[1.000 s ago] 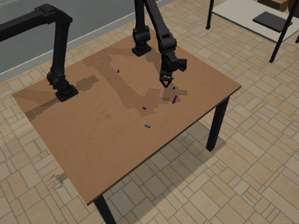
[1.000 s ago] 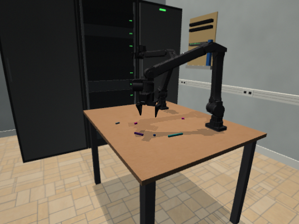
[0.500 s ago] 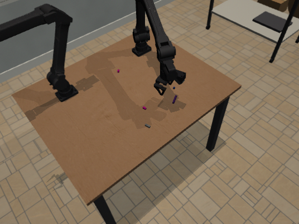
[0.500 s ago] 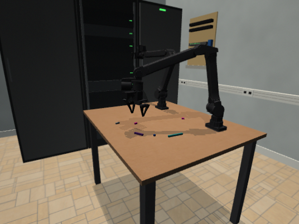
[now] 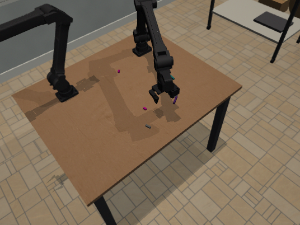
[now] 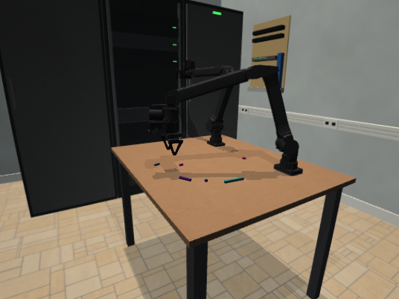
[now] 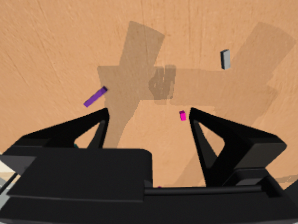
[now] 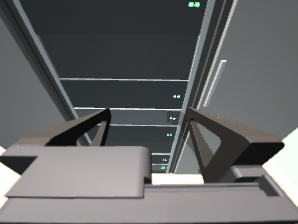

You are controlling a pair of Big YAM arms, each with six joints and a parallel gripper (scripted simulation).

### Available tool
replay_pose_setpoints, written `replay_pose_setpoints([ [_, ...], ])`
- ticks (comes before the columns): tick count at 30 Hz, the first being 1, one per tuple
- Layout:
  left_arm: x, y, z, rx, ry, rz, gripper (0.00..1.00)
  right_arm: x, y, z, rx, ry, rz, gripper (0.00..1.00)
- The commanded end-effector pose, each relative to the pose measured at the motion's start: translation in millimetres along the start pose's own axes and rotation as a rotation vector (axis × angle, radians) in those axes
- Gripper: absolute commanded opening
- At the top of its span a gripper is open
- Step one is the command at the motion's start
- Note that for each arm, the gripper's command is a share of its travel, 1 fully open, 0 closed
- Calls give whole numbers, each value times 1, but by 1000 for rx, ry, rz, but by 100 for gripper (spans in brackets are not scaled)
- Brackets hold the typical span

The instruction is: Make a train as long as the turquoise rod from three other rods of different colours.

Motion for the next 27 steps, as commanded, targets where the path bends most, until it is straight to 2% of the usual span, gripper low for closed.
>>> replay_pose_setpoints([
  [1,-22,-1,-23,-4,167,4,100,-7,-4,-8,-36,12,17,100],
  [9,-52,8,-42,-4,403,5,100,-7,-4,-8,-36,12,17,100],
  [11,-52,8,-42,-4,403,5,100,-7,-4,-8,-36,12,17,100],
  [13,-65,12,-49,-5,504,5,100,-7,-4,-8,-36,12,17,100],
  [19,-86,19,-59,-5,664,6,100,-7,-4,-8,-36,12,17,100],
  [27,-76,21,-66,-5,671,4,100,-7,-4,-8,-36,12,17,100],
])
Point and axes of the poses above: on each arm, the point where the finger pads meet when closed, its own y axis out along the fingers, its own x axis across the jaws, z = x × y, the point moved 10 cm from there along -y, back along the fingers, and after that the axes turned 2 degrees about y, right-handed, at the moved point
